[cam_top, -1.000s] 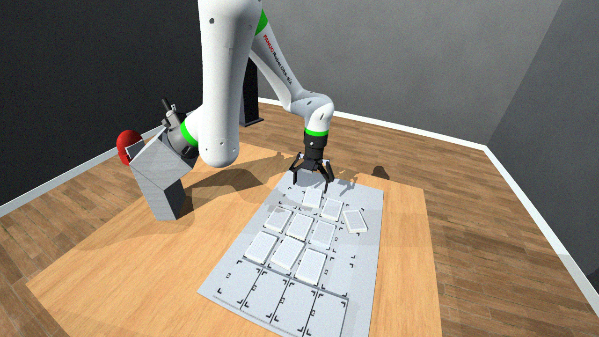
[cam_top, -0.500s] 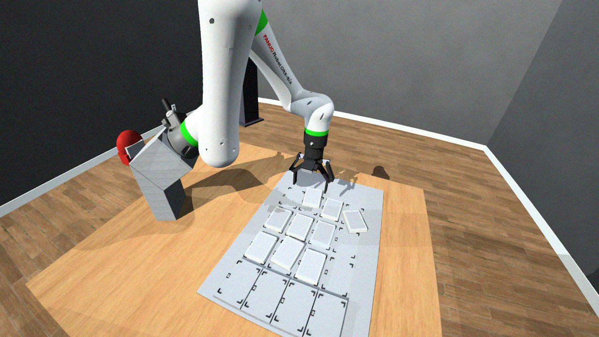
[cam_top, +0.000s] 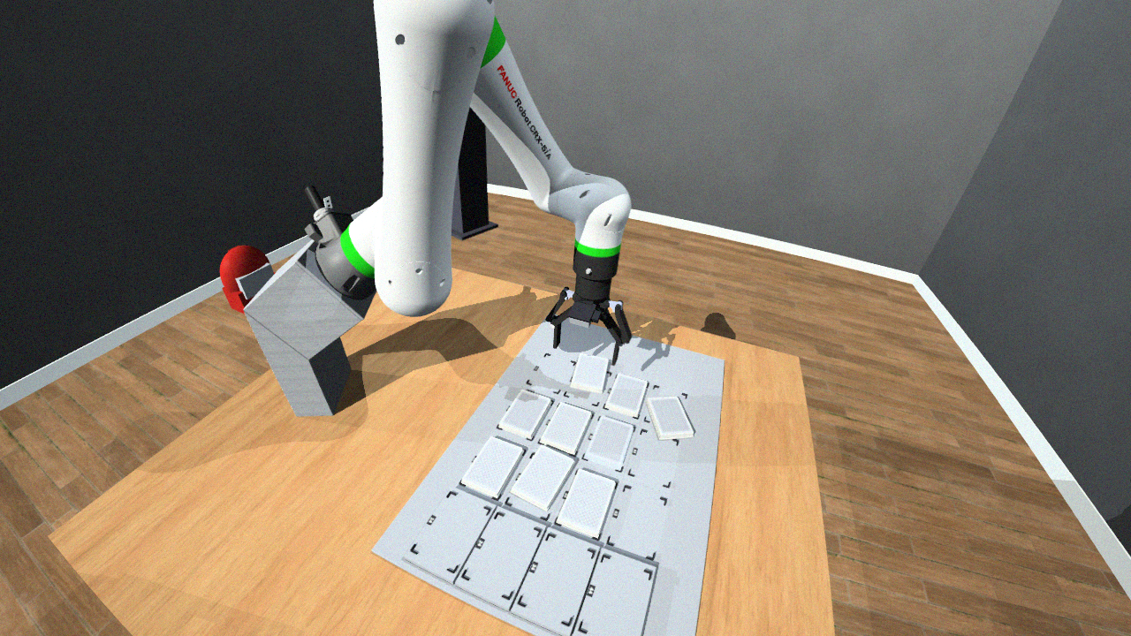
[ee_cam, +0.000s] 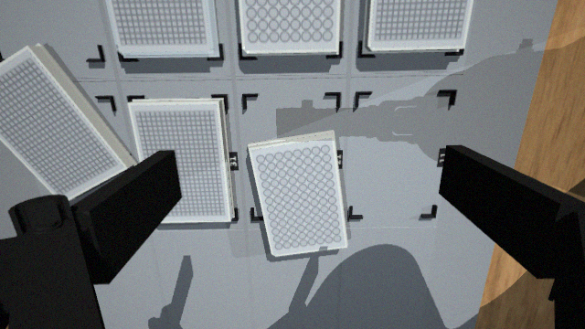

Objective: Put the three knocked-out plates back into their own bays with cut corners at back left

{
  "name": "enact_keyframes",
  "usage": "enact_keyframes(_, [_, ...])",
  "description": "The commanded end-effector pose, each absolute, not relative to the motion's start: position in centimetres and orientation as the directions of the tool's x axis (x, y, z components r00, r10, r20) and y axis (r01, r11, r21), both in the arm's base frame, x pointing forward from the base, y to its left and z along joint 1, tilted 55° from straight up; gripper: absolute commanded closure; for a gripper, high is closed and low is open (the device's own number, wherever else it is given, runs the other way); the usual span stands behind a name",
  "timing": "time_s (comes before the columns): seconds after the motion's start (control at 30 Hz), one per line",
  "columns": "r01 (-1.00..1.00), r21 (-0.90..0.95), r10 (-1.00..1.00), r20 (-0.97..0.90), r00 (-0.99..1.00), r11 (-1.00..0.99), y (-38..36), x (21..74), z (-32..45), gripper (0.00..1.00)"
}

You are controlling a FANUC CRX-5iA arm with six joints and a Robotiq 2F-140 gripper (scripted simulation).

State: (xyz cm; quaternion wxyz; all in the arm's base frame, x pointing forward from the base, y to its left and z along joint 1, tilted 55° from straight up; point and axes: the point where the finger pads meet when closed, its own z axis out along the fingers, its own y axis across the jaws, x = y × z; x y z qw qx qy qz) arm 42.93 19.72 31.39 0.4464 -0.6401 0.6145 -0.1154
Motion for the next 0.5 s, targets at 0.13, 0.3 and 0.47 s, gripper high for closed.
enact_keyframes(0.13, [-0.683,-0.714,-0.890,-0.401,0.218,0.155,19.7,42.9,31.5,0.00])
enact_keyframes(0.3, [-0.682,-0.714,-0.890,-0.401,0.218,0.155,19.5,44.0,32.6,0.00])
enact_keyframes(0.47, [-0.682,-0.714,-0.890,-0.401,0.218,0.155,19.2,45.4,34.1,0.00])
